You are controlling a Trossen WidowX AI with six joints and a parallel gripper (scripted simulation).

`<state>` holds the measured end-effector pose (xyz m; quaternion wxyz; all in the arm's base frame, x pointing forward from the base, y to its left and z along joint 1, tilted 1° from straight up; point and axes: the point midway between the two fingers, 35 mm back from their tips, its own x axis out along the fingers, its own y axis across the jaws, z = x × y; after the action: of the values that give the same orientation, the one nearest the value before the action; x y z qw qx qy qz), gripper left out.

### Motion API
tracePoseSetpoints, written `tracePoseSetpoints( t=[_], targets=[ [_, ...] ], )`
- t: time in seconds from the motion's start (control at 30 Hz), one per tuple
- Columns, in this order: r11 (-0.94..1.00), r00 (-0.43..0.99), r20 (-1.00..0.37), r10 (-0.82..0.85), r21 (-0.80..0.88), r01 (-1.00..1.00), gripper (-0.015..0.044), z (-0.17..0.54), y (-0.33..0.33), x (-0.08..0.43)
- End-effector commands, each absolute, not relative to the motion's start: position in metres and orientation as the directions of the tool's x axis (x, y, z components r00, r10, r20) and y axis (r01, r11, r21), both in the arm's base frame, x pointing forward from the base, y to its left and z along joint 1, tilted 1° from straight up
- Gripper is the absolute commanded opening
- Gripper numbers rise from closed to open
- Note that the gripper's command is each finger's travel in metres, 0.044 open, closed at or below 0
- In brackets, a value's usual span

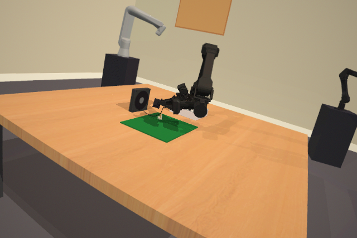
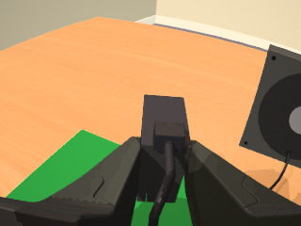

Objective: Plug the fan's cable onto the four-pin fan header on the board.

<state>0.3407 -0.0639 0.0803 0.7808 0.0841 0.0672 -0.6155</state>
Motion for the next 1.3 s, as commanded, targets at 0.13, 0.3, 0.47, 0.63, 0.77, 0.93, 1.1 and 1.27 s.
tracePoseSetpoints(
  t=[0.13,0.3,0.47,0.63,0.77,0.93,1.1,1.27],
  targets=[
    [0.228,0.232,-0.209,-0.95,0.043,0.973,0.0,0.074,-0.064,0.34],
    [0.228,0.232,-0.209,-0.95,0.043,0.973,0.0,0.072,-0.064,0.341],
    [0.228,0.232,-0.209,-0.95,0.043,0.973,0.0,0.07,-0.064,0.341],
    [0.228,0.232,-0.209,-0.95,0.043,0.973,0.0,0.068,-0.064,0.341],
    [0.228,0.232,-0.209,-0.95,0.043,0.973,0.0,0.067,-0.064,0.341],
    [0.228,0.232,-0.209,-0.95,0.043,0.973,0.0,0.065,-0.064,0.341],
    [0.228,0.232,-0.209,-0.95,0.043,0.973,0.0,0.063,-0.064,0.341],
    [0.228,0.232,-0.209,-0.95,0.043,0.973,0.0,0.061,-0.064,0.341]
  ],
)
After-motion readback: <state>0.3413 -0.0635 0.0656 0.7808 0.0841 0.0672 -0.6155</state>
